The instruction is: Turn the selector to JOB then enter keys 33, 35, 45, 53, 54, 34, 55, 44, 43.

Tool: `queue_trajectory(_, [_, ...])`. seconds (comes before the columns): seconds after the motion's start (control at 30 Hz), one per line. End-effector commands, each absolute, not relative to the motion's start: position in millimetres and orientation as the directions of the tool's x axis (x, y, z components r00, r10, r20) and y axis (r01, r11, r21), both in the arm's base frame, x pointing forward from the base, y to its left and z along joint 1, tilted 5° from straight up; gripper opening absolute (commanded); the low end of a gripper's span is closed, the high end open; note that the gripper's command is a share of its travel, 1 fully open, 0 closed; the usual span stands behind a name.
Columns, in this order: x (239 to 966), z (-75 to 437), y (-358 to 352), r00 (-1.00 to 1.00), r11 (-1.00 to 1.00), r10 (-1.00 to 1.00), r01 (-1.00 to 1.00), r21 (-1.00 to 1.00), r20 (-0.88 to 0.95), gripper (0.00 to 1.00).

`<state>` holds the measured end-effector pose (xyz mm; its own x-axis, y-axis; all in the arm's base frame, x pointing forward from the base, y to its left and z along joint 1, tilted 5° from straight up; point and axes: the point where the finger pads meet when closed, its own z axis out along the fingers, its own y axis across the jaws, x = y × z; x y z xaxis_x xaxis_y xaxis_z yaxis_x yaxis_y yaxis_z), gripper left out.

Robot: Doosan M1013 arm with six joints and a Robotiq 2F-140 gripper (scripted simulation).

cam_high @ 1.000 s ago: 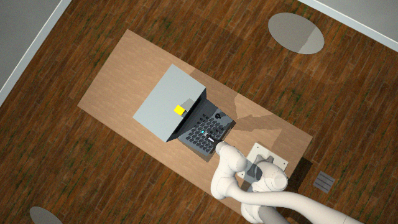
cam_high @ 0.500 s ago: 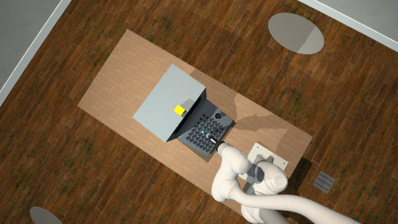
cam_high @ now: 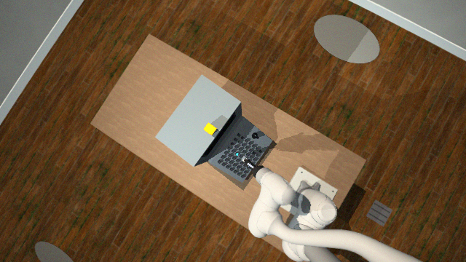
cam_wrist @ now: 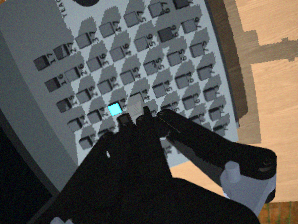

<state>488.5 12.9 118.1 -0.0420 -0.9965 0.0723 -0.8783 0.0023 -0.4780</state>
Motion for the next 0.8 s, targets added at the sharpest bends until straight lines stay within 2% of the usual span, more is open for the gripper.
queue_trajectory(0.0, [489,121,14,-0.033,-0.006,-0.997,-0.877,-0.48,0.074,0.0])
queue_trajectory(0.27, [489,123,3,0.06,-0.112,-0.99,-0.876,-0.469,0.124,0.0])
queue_trajectory(0.43, [487,126,-17,0.234,-0.308,-0.948,-0.846,-0.435,0.216,0.0])
queue_trajectory(0.6, [485,132,-45,0.461,-0.56,-0.825,-0.747,-0.358,0.329,0.0])
queue_trajectory(0.77, [482,138,-78,0.672,-0.791,-0.607,-0.565,-0.236,0.424,0.0])
